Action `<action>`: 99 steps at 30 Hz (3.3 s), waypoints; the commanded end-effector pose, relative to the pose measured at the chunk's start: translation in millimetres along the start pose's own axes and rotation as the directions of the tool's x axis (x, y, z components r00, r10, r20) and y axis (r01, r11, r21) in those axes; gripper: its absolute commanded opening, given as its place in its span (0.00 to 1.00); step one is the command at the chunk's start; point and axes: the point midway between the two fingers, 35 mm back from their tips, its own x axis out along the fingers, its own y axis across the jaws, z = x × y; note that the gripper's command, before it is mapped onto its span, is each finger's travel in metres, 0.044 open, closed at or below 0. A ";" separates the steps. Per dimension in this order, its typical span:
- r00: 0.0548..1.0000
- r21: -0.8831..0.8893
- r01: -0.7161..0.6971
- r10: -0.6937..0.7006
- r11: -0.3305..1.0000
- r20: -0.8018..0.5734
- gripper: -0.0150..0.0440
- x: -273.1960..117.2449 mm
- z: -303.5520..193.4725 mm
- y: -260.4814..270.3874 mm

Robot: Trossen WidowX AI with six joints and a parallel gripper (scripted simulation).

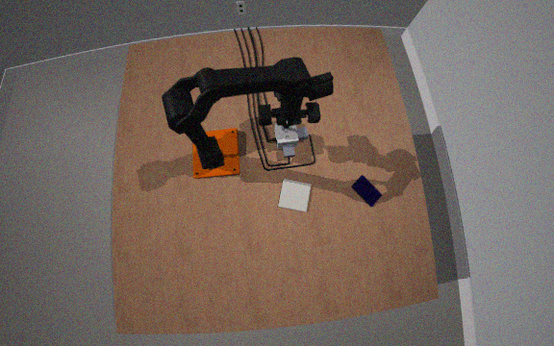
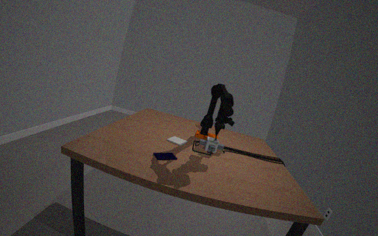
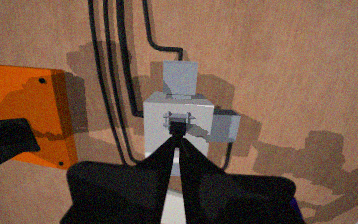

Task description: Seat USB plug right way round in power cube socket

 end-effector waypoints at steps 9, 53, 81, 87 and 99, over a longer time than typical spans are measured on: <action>1.000 0.000 0.010 -0.010 1.000 0.003 0.25 -11.0 0.5 -1.9; 1.000 0.163 0.001 -0.001 0.987 0.000 0.25 -25.3 0.1 -0.5; 1.000 0.785 0.000 -0.001 0.619 0.000 0.25 -25.1 0.0 -0.5; 1.000 0.872 0.000 -0.001 0.489 0.000 0.25 -25.1 0.0 -0.5; 1.000 0.981 0.000 -0.001 0.195 0.000 0.25 -25.1 0.0 -0.5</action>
